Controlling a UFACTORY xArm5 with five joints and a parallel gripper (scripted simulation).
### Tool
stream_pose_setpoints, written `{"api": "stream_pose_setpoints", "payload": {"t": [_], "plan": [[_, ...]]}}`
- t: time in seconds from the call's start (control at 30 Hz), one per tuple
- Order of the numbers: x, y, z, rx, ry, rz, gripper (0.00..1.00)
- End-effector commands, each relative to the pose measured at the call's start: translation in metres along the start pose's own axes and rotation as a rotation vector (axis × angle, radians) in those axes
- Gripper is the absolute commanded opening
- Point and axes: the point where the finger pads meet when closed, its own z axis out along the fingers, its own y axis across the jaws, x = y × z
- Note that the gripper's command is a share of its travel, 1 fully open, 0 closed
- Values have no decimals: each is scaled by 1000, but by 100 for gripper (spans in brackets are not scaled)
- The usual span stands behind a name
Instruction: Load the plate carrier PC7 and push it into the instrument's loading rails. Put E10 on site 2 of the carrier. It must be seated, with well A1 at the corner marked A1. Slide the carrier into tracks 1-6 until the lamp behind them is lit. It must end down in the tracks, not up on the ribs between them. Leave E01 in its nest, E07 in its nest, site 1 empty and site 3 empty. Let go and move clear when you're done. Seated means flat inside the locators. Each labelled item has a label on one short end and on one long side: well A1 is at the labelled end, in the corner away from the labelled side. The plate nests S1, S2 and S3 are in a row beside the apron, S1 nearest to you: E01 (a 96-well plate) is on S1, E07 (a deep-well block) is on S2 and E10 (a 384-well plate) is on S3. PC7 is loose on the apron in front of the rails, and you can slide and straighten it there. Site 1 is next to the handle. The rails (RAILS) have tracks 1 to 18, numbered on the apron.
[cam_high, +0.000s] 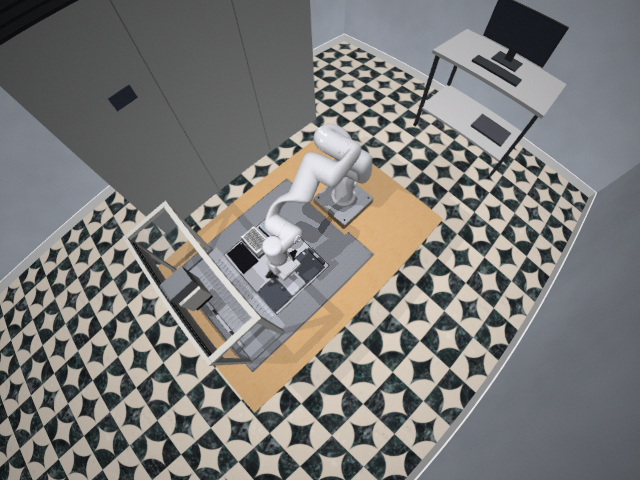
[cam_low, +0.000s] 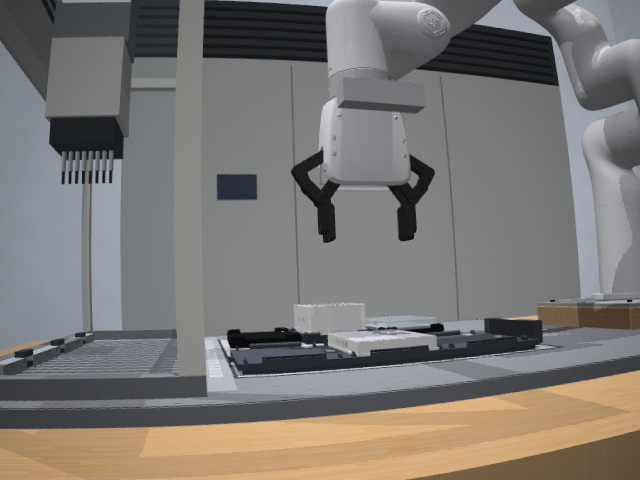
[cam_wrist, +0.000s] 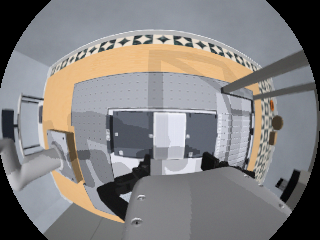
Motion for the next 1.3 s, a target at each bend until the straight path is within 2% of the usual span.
{"api": "stream_pose_setpoints", "payload": {"t": [0.0,0.23,0.3,0.47,0.97,1.27], "plan": [[-19,1,0,-5,1,-1,100],[-53,0,4,-4,1,-1,100],[-53,0,4,-4,1,-1,100],[-78,-1,7,-4,0,-1,100],[-79,-1,7,-4,0,-1,100],[-79,-1,22,-4,0,-1,100]]}}
